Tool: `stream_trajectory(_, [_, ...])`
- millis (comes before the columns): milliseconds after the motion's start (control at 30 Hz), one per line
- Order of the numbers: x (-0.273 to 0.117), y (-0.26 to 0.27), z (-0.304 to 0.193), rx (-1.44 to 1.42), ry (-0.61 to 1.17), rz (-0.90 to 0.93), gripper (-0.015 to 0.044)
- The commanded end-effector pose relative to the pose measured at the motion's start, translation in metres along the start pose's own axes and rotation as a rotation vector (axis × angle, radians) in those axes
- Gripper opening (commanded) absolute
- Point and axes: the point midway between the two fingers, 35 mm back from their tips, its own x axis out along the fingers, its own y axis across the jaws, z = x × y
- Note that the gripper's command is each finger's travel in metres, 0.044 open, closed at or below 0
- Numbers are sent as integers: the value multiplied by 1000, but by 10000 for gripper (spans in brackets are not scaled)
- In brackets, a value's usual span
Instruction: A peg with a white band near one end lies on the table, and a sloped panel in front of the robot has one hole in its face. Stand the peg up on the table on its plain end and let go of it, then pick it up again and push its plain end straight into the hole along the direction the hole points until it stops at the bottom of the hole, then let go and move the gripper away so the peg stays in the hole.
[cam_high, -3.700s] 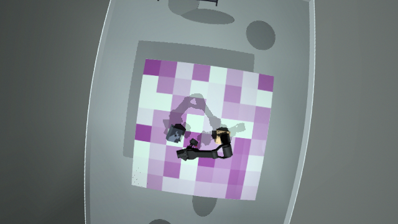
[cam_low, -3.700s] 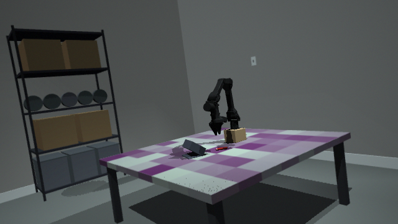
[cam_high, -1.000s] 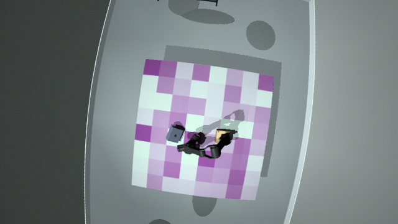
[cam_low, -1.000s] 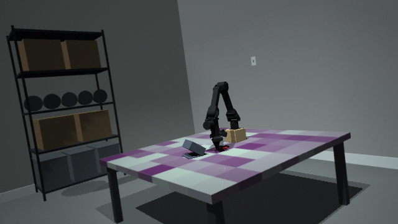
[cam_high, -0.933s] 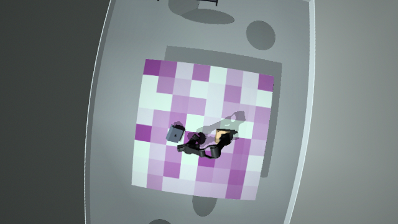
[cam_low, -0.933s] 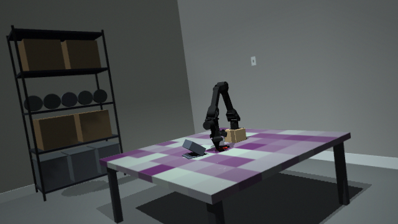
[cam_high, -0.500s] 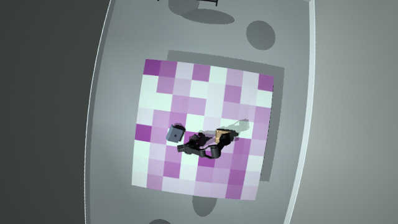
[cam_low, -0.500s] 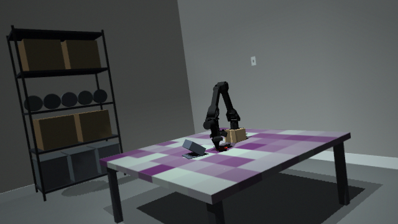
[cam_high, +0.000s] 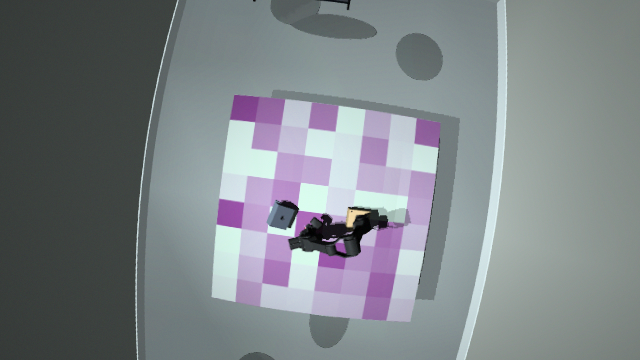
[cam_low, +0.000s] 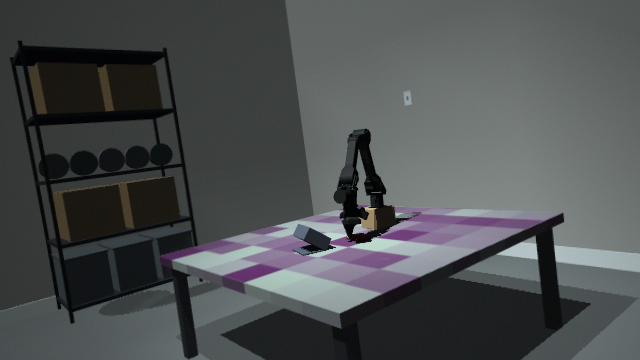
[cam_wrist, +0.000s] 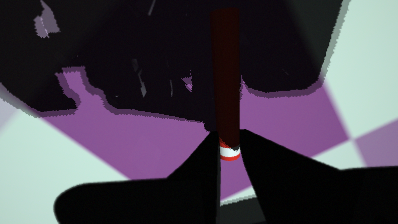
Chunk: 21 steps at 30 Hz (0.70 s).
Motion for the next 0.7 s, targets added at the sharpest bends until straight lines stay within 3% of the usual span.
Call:
stream_trajectory(0, [-1,2,3,0,27,5,49])
stream_trajectory(667, [-12,2,11,-1,198,5,49])
